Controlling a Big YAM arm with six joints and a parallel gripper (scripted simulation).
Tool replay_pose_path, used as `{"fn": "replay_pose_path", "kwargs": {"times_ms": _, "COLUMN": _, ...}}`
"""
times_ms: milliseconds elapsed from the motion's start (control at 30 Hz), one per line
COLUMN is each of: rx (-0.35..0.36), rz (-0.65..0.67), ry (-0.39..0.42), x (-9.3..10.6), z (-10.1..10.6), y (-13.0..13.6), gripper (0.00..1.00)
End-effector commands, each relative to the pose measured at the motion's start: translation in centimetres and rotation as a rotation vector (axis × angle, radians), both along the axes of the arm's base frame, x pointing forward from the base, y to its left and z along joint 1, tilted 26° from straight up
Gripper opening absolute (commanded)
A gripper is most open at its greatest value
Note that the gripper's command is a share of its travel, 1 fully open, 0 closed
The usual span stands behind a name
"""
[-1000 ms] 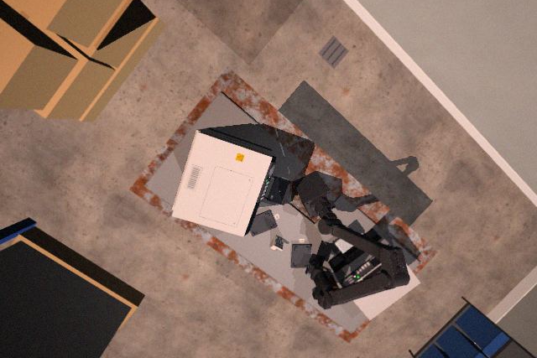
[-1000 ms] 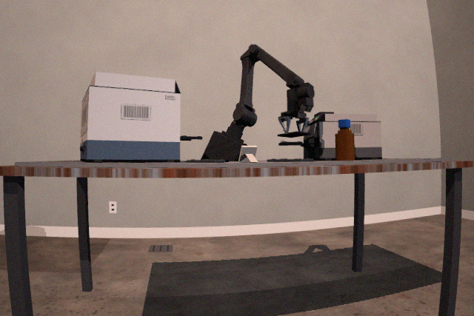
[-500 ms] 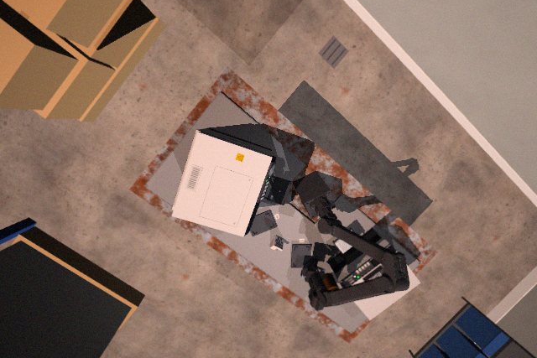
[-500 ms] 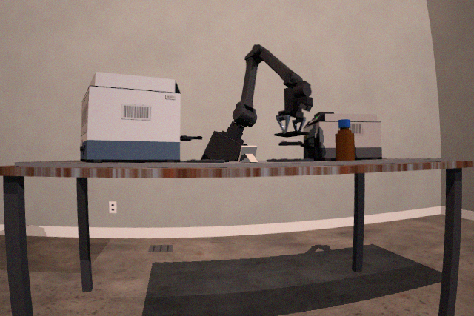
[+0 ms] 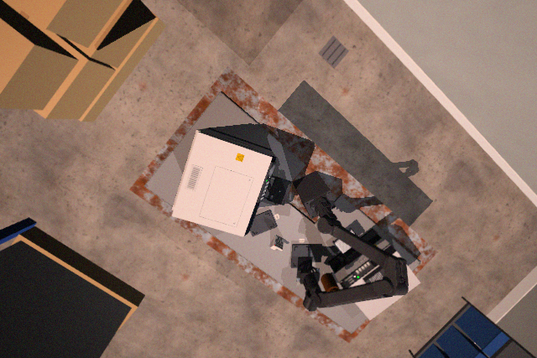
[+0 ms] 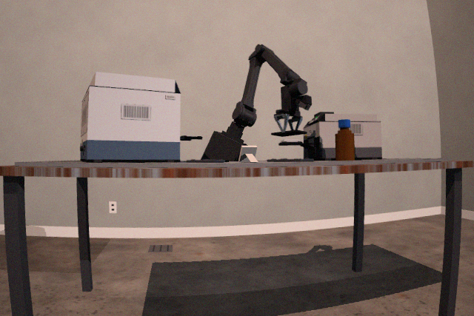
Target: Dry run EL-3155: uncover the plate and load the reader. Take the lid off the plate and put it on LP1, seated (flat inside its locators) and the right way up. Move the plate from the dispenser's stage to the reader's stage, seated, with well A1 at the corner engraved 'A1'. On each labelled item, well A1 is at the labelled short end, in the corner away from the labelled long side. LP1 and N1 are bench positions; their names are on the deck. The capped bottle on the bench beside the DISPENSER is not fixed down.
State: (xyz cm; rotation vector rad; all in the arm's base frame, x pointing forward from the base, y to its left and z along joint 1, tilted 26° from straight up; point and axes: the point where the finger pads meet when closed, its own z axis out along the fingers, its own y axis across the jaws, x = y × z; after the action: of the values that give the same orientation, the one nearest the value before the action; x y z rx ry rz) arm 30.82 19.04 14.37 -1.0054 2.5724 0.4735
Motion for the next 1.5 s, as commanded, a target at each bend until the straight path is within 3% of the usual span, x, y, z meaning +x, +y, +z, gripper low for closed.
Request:
{"fn": "replay_pose_path", "kwargs": {"times_ms": 0, "rx": 0.01, "rz": 0.037, "ry": -0.075, "x": 3.1, "z": 1.7, "y": -0.6, "gripper": 0.86}}
{"fn": "replay_pose_path", "kwargs": {"times_ms": 100, "rx": 0.011, "rz": 0.058, "ry": -0.036, "x": 2.2, "z": 1.4, "y": 0.7, "gripper": 0.86}}
{"fn": "replay_pose_path", "kwargs": {"times_ms": 500, "rx": 0.025, "rz": 0.052, "ry": -0.04, "x": 1.1, "z": 1.8, "y": 1.5, "gripper": 0.86}}
{"fn": "replay_pose_path", "kwargs": {"times_ms": 733, "rx": 0.022, "rz": 0.011, "ry": -0.014, "x": 0.8, "z": 0.8, "y": 0.3, "gripper": 0.86}}
{"fn": "replay_pose_path", "kwargs": {"times_ms": 1167, "rx": 0.013, "rz": 0.023, "ry": 0.028, "x": 0.6, "z": 0.3, "y": 0.3, "gripper": 0.86}}
{"fn": "replay_pose_path", "kwargs": {"times_ms": 1467, "rx": 0.023, "rz": 0.06, "ry": -0.009, "x": 1.6, "z": 1.2, "y": 1.5, "gripper": 0.86}}
